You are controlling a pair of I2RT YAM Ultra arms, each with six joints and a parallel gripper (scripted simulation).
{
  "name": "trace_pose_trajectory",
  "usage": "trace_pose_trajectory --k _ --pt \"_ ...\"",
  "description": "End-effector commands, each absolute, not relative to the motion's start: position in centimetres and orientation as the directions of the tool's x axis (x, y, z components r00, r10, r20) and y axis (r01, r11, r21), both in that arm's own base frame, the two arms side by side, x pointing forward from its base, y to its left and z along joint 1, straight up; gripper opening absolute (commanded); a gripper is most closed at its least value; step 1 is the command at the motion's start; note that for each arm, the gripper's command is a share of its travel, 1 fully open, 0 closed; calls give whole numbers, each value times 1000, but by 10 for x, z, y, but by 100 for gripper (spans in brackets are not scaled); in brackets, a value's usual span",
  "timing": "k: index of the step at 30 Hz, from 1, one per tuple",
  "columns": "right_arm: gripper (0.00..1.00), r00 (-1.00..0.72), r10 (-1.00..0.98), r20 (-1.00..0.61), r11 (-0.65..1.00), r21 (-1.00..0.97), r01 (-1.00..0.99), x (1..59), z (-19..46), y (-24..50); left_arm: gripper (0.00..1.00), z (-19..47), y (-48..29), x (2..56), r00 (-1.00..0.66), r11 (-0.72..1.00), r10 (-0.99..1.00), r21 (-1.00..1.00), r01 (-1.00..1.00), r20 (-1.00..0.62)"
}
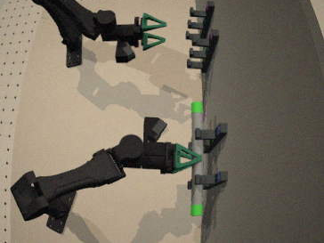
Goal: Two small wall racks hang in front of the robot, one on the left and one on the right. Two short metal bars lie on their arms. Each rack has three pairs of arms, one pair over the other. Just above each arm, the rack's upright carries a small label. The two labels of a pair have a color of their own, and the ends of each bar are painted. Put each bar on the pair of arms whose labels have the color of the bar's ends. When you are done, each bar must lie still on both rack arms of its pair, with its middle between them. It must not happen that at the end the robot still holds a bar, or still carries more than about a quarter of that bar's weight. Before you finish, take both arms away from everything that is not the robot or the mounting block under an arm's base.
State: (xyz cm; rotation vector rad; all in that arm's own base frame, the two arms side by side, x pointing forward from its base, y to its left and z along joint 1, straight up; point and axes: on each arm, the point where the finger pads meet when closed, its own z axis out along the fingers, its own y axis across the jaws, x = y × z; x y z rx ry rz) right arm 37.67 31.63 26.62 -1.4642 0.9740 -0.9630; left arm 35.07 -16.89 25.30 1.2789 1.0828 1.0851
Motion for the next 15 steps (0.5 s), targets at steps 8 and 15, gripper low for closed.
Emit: trace_pose_trajectory --k 8,15 --pt "0 333 -943 0 0 -1000 0 391 307 321 100 249 -171 349 170 0 985 1000 0 0" --pt "0 333 -943 0 0 -1000 0 396 308 322 100 249 -171 349 170 0 985 1000 0 0"
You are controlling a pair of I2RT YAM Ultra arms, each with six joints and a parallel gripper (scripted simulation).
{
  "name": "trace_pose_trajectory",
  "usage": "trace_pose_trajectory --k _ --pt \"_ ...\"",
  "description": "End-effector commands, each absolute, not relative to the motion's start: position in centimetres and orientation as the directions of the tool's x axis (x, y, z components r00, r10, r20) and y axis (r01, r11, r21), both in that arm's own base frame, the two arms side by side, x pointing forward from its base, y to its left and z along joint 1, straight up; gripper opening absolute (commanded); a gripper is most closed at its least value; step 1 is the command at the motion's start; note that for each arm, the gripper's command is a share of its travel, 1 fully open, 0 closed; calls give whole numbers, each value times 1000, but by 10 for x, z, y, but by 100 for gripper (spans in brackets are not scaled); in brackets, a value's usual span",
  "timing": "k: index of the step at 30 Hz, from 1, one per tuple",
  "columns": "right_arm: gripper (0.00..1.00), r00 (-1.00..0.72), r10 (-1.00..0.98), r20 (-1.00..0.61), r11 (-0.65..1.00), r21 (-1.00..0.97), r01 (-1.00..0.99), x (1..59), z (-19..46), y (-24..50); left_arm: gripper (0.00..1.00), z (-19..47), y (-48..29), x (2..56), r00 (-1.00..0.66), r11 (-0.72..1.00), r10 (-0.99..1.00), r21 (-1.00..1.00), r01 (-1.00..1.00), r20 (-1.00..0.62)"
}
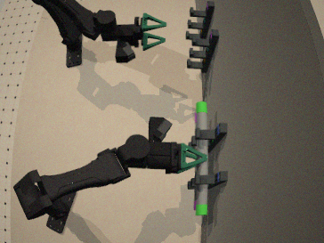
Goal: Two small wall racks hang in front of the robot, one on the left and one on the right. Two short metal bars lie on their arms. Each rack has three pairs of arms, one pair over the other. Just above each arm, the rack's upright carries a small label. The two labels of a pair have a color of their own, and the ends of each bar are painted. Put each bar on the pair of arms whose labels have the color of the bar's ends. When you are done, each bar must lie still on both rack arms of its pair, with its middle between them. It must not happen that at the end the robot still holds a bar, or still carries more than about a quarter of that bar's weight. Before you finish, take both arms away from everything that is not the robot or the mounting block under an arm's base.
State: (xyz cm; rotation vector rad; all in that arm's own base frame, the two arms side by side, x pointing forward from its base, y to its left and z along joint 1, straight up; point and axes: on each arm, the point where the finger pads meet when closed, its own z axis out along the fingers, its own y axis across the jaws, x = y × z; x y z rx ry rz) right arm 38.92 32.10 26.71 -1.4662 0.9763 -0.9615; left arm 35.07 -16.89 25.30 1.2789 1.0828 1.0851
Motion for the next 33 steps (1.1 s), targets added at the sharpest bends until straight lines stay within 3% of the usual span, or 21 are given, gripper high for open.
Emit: trace_pose_trajectory --k 1,33 --pt "0 333 -943 0 0 -1000 0 396 308 322 100 249 -171 349 170 0 985 1000 0 0" --pt "0 333 -943 0 0 -1000 0 402 302 324 100 249 -171 349 170 0 985 1000 0 0"
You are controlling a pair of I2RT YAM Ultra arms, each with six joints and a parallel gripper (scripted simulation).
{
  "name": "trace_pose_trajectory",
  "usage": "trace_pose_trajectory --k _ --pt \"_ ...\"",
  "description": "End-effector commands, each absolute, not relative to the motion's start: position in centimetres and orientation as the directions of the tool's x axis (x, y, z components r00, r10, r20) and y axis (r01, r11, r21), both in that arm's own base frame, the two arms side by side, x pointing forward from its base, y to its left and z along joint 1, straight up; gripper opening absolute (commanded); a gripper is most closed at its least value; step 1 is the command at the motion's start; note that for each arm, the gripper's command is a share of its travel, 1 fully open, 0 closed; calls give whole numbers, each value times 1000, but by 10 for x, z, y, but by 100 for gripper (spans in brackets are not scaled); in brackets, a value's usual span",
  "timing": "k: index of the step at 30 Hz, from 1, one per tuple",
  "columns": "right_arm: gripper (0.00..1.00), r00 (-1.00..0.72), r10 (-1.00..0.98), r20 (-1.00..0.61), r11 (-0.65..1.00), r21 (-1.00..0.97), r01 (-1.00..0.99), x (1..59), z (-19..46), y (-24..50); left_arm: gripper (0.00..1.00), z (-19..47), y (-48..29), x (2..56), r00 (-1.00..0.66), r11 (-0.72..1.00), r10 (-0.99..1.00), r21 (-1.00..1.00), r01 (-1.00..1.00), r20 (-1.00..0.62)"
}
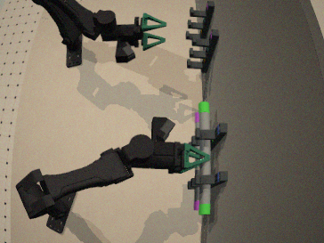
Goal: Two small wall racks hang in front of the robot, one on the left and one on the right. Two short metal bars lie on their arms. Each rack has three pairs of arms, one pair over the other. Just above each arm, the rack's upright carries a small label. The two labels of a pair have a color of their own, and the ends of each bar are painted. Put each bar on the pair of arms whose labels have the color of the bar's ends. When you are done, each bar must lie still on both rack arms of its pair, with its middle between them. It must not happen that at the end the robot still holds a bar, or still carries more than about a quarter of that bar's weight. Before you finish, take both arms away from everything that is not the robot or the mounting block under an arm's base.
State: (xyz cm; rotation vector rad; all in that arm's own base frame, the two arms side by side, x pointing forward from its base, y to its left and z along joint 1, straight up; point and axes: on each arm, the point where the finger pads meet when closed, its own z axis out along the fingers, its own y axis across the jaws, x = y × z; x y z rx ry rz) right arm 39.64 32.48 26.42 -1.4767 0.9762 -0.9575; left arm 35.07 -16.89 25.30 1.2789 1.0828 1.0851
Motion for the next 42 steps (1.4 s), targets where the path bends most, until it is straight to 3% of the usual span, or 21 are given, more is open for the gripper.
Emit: trace_pose_trajectory --k 1,42 --pt "0 333 -943 0 0 -1000 0 402 302 324 100 249 -171 349 170 0 985 1000 0 0" --pt "0 333 -943 0 0 -1000 0 402 285 324 100 249 -171 349 170 0 985 1000 0 0"
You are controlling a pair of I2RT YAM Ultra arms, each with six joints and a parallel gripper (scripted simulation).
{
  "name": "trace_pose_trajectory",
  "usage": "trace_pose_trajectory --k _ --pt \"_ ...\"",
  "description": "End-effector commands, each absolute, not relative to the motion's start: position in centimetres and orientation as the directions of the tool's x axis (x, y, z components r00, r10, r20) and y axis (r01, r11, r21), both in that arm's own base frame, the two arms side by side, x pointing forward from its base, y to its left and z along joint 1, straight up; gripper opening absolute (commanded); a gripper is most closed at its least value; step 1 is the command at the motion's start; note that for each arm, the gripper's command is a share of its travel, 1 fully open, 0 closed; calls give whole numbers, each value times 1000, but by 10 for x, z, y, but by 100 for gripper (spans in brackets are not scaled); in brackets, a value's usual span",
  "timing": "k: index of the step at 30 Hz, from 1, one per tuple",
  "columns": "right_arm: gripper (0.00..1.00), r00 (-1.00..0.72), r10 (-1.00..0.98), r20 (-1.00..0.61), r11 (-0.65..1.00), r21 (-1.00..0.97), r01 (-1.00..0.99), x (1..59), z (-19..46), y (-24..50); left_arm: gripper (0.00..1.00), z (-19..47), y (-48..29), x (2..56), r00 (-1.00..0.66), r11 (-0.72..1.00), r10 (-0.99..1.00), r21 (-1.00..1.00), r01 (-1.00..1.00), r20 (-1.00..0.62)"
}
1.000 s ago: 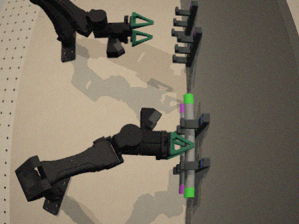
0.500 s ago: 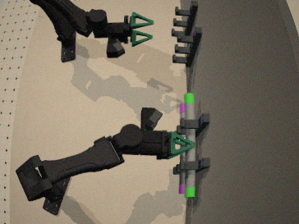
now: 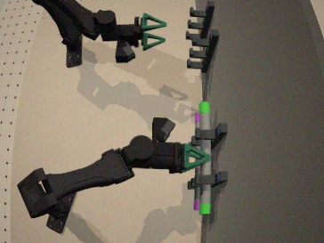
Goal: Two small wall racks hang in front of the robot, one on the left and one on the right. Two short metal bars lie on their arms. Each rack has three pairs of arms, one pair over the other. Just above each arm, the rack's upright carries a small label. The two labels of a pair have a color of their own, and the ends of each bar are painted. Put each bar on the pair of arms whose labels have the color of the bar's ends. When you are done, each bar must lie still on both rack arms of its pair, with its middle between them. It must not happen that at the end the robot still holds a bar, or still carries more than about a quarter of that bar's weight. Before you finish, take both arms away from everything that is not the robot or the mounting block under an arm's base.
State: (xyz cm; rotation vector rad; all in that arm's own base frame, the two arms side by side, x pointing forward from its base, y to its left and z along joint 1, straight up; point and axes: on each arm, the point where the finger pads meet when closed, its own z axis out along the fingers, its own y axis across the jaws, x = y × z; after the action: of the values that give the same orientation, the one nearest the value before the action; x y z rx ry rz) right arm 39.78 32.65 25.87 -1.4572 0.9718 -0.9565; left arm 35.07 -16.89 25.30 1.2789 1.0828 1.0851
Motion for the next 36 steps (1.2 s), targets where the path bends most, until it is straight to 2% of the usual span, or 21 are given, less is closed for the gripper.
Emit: trace_pose_trajectory --k 1,36 --pt "0 333 -943 0 0 -1000 0 402 285 324 100 249 -171 349 170 0 985 1000 0 0" --pt "0 333 -943 0 0 -1000 0 402 273 324 100 249 -171 349 170 0 985 1000 0 0"
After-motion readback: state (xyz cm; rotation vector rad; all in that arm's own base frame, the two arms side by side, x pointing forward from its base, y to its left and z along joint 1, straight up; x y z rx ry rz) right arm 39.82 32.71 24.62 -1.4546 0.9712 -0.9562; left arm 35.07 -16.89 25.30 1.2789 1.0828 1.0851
